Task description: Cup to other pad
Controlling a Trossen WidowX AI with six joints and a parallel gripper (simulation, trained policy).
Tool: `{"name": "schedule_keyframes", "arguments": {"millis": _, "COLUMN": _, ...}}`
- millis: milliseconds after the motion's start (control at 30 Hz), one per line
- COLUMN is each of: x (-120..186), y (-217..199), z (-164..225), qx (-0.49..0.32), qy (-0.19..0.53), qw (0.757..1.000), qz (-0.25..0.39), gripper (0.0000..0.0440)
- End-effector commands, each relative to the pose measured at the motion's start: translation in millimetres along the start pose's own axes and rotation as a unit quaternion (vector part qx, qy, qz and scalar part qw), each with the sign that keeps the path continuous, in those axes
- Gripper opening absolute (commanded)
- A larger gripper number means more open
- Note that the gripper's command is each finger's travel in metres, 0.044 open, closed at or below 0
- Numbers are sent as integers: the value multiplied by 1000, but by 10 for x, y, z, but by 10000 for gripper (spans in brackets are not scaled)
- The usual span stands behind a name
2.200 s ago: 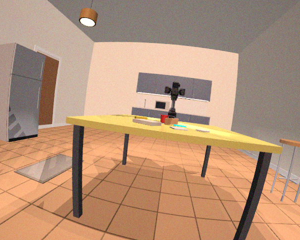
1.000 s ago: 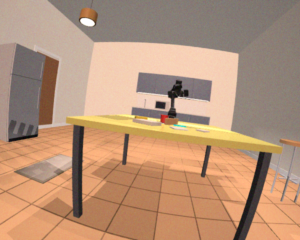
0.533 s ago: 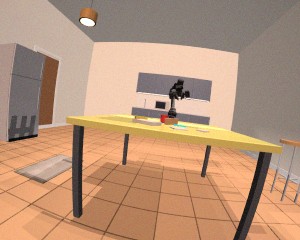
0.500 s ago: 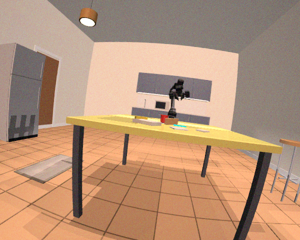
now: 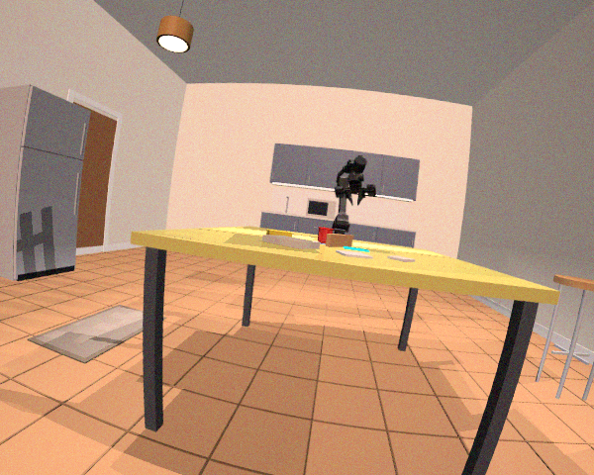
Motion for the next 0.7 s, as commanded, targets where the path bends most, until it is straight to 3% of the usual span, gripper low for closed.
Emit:
{"name": "schedule_keyframes", "arguments": {"millis": 0, "x": -23, "y": -2, "z": -4, "qx": 5, "qy": 27, "qw": 1000, "qz": 7, "gripper": 106}}
{"name": "schedule_keyframes", "arguments": {"millis": 667, "x": -160, "y": -102, "z": 13, "qx": 42, "qy": 180, "qw": 982, "qz": 36, "gripper": 106}}
Point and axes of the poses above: the point midway between the two fingers, 35 mm back from their tips, its own x axis back along the fingers, its own y axis across the jaws, z = x × y, the point moved 9 cm from there along x, back along the fingers, and after that the axes turned 10 degrees about x, right-handed, at the moved point
